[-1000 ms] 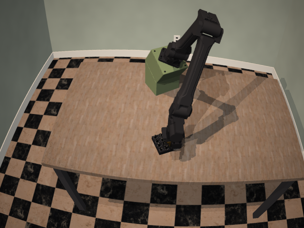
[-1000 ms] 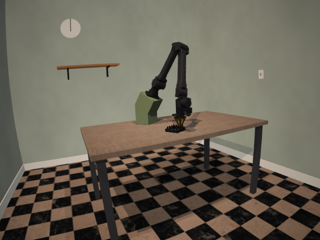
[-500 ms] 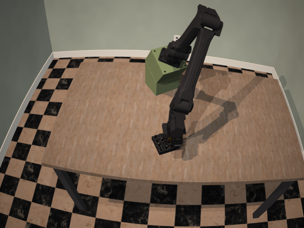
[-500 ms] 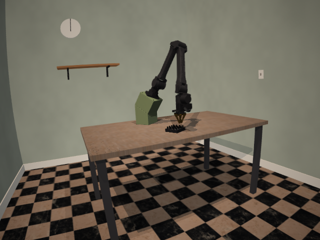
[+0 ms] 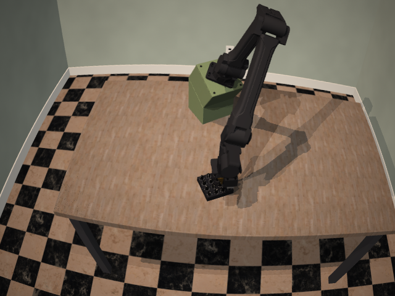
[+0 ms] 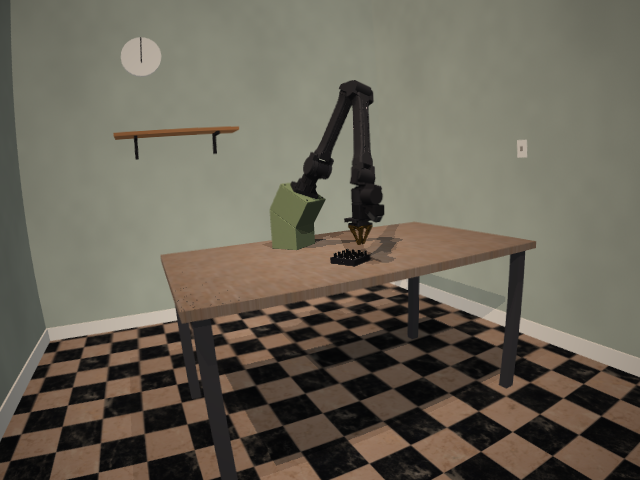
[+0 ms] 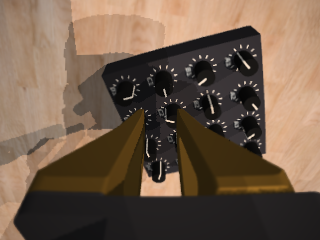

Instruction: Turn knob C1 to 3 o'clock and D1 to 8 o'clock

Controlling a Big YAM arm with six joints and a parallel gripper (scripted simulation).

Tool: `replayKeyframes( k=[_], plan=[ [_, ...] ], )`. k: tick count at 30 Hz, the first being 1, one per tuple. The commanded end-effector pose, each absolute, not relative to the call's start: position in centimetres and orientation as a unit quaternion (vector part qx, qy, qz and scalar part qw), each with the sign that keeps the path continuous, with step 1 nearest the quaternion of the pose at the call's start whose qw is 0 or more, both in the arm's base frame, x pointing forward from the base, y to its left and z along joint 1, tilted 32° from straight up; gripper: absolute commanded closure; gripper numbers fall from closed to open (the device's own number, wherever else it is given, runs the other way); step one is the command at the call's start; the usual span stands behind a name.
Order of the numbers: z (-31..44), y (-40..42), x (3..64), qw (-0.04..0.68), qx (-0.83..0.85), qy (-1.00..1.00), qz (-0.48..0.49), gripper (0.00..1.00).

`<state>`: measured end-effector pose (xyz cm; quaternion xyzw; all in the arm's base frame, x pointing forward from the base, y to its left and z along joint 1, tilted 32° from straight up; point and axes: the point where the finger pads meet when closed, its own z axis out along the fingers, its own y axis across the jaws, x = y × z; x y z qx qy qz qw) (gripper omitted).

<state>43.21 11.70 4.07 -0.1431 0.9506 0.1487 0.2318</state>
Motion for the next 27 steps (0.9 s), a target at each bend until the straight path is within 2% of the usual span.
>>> replayKeyframes(
  k=[1, 12, 18, 27],
  plan=[
    [5.5, 10.9, 43.6, 0.245, -0.14, 0.948, 0.148, 0.82],
    [8.2, 13.6, 42.1, 0.269, -0.263, 0.919, 0.119, 0.82],
    [6.0, 12.5, 41.5, 0.247, -0.251, 0.929, 0.118, 0.82],
    [7.5, 12.7, 41.8, 0.264, -0.251, 0.924, 0.118, 0.82]
  ],
)
